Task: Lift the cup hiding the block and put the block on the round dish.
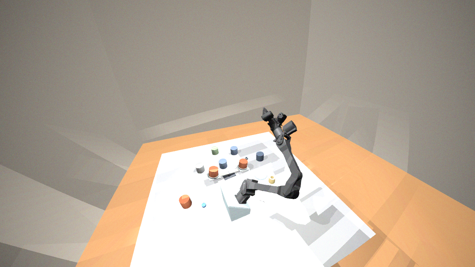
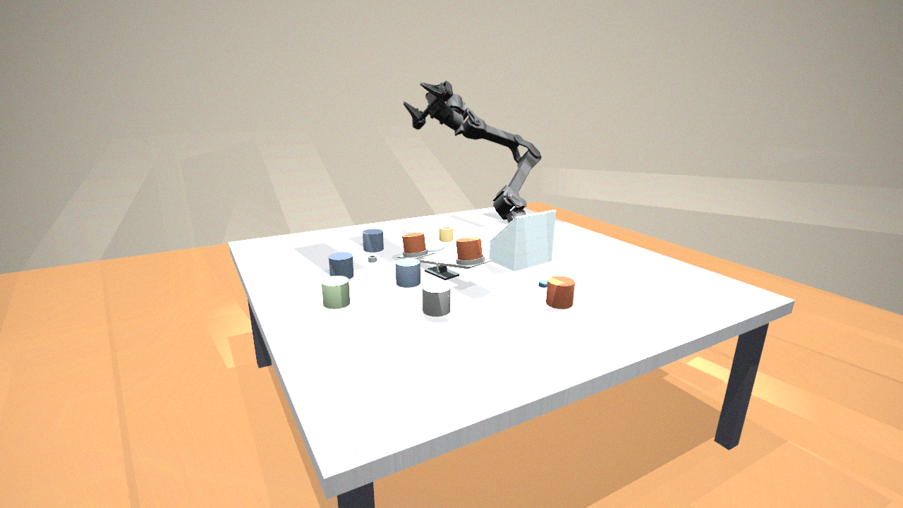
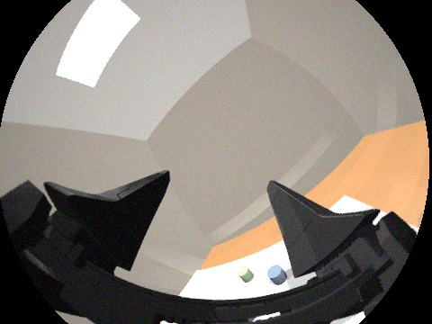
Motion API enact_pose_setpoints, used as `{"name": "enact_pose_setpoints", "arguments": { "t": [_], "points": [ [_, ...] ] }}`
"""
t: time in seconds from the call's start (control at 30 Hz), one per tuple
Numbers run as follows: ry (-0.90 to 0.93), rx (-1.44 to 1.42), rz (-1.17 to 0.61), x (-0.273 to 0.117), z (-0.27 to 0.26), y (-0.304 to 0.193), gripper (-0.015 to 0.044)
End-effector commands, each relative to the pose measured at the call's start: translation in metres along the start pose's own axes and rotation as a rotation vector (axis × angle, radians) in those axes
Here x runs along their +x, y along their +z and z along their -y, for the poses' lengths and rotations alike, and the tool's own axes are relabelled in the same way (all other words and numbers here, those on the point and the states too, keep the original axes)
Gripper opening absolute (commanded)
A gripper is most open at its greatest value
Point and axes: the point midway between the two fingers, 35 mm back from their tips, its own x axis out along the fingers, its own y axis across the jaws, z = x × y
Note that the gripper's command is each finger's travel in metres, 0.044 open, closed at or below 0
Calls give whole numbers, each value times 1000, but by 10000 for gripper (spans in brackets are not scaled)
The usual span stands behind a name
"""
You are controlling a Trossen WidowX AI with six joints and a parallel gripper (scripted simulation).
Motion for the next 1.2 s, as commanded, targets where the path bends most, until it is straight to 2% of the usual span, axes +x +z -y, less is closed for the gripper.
{"name": "enact_pose_setpoints", "arguments": {
  "t": [0.0,0.27,0.53,0.87,1.17],
  "points": [
    [-19,77,-120,9,2,-38,440],
    [-46,177,-370,14,-6,-111,440],
    [-128,219,-618,3,-15,-180,440],
    [-225,158,-909,-32,-29,-253,440],
    [-297,0,-1125,-74,-37,-298,440]
  ]
}}
